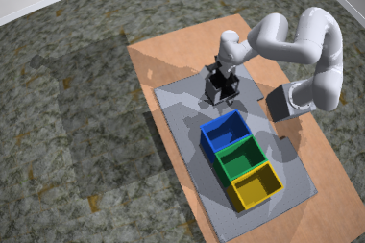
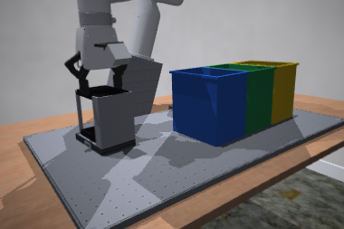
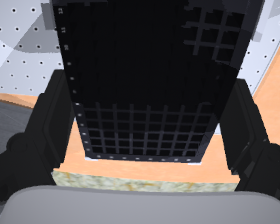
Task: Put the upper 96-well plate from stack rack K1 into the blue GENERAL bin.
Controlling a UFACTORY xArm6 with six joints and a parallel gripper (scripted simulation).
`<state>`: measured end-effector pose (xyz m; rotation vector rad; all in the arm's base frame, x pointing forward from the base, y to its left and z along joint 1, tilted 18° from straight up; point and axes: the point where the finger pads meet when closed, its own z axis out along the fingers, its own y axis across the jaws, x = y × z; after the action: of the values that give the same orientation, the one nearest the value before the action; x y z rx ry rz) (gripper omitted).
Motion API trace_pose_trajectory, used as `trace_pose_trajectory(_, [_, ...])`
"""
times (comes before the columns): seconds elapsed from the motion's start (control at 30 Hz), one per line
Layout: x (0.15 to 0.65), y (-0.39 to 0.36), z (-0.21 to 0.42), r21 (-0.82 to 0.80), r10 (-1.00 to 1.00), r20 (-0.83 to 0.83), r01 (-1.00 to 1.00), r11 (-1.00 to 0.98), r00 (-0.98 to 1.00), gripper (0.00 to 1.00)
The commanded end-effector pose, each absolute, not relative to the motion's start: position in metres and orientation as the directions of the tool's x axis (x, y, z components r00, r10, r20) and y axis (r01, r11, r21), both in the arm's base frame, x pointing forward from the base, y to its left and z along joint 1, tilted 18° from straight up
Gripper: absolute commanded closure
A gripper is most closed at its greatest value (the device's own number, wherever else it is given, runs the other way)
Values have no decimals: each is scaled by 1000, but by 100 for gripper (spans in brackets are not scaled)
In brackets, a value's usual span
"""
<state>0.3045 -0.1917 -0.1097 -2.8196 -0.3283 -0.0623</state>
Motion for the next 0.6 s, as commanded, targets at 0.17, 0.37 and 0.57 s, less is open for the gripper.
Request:
trace_pose_trajectory(0.17, [306,-198,-93,-288,218,79,231,-929,973,100])
trace_pose_trajectory(0.37, [306,-200,-87,-288,218,79,231,-929,973,100])
trace_pose_trajectory(0.57, [306,-203,-77,-288,218,79,231,-929,973,100])
